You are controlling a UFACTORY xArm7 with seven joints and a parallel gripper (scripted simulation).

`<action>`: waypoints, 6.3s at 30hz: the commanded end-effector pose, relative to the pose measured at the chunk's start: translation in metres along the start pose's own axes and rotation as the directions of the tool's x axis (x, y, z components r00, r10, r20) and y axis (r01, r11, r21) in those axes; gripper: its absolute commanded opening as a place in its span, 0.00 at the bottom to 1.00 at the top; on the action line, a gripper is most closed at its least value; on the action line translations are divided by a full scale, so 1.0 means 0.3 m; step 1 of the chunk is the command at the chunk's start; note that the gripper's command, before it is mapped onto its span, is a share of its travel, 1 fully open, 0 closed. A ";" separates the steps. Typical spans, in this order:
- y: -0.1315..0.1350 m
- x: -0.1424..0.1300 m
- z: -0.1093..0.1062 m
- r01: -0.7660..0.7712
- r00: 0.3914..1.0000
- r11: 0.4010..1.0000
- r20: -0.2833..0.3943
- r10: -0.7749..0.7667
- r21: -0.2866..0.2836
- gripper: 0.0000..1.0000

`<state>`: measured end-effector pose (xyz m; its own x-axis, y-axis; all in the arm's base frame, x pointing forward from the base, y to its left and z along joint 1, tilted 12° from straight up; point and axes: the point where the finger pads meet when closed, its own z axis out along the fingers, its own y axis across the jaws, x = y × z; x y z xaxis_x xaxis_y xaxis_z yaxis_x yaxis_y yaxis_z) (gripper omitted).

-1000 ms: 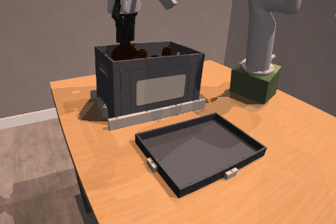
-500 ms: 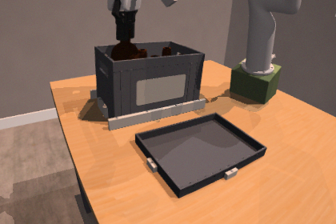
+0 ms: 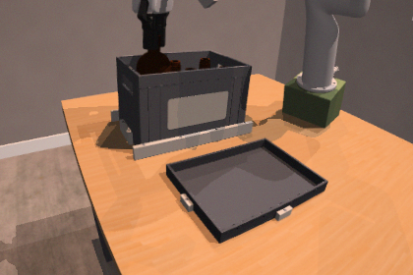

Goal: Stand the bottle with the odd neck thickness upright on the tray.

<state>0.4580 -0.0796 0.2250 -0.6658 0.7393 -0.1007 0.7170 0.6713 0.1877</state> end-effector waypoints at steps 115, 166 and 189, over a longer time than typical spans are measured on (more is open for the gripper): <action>0.000 -0.002 -0.216 0.000 1.000 1.000 0.003 0.000 -0.002 0.00; 0.000 -0.001 -0.280 0.000 1.000 1.000 0.003 0.000 -0.002 0.00; -0.001 -0.001 -0.335 0.000 1.000 1.000 0.003 0.000 -0.002 0.00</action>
<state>0.4374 -0.0848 0.3209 -0.6658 0.7393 -0.1008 0.7170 0.6713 0.1878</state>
